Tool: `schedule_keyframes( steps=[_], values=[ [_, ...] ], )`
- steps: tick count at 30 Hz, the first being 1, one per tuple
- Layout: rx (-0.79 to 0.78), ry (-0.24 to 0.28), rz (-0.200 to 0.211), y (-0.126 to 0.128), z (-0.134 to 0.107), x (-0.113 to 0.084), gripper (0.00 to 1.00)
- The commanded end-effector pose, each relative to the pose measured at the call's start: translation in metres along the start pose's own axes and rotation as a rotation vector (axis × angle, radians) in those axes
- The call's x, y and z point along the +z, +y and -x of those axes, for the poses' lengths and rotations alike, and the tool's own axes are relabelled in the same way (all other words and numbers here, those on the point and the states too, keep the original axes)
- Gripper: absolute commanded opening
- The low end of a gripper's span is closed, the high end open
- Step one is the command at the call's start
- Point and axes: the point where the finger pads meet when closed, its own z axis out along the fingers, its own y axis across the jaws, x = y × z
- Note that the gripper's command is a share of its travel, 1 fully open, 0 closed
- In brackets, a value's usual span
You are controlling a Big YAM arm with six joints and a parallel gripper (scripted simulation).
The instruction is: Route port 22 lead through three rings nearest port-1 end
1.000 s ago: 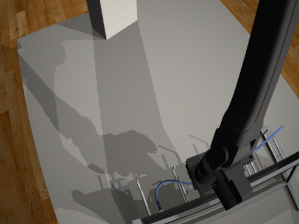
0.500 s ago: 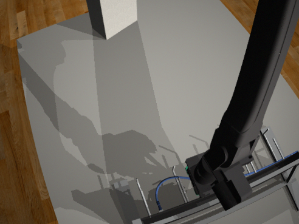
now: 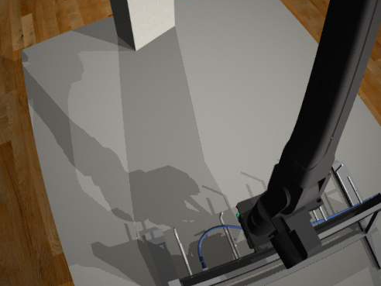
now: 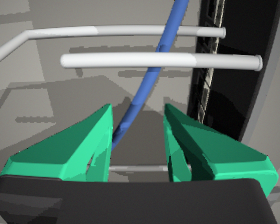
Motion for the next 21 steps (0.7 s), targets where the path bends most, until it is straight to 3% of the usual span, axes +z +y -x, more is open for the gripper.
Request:
schedule_keyframes(
  steps=[1, 12, 17, 21],
  values=[
    [-0.002, 0.009, -0.018, -0.012, -0.011, -0.003, 0.33],
    [-0.002, 0.009, -0.018, -0.012, -0.01, -0.004, 0.33],
    [-0.008, 0.009, -0.038, -0.02, -0.006, -0.025, 0.33],
    [-0.006, 0.01, -0.028, -0.015, -0.007, -0.026, 0.33]
  ],
)
